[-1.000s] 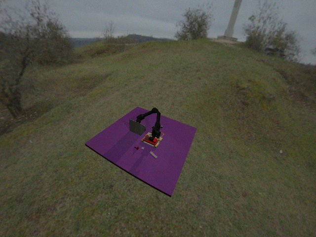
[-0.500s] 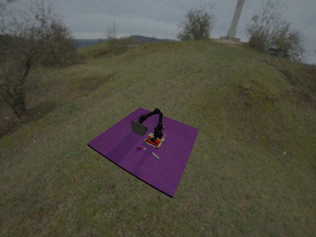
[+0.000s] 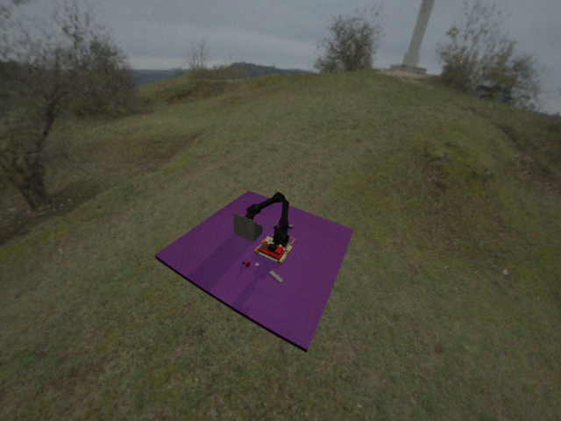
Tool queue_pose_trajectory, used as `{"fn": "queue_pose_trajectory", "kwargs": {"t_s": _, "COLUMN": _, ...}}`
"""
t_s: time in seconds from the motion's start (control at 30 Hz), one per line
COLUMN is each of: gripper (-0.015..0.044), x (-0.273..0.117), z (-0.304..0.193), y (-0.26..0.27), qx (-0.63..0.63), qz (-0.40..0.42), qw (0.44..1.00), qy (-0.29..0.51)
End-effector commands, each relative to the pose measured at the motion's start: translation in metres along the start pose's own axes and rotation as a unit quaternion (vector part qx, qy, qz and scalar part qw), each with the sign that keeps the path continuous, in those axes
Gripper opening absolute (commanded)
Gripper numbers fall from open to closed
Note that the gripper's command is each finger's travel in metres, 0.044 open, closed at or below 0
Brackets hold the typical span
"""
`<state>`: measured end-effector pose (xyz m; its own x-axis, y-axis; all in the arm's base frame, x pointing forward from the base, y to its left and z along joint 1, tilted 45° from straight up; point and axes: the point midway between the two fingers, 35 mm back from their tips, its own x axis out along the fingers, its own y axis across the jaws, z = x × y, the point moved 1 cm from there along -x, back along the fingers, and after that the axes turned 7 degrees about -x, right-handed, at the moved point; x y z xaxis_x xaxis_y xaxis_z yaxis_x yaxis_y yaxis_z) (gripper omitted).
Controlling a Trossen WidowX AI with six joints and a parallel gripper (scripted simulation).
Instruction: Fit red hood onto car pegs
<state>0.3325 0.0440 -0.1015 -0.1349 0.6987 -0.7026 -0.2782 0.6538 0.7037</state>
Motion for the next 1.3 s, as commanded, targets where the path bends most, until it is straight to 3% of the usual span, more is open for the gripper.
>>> {"fn": "queue_pose_trajectory", "kwargs": {"t_s": 0.0, "gripper": 0.0000, "x": -0.001, "z": 0.000, "y": 0.000, "qx": -0.002, "qz": -0.001, "qw": 1.000, "qy": 0.001}}
{"fn": "queue_pose_trajectory", "kwargs": {"t_s": 1.27, "gripper": 0.0000, "x": 0.013, "z": 0.000, "y": 0.001, "qx": -0.002, "qz": -0.002, "qw": 1.000, "qy": 0.001}}
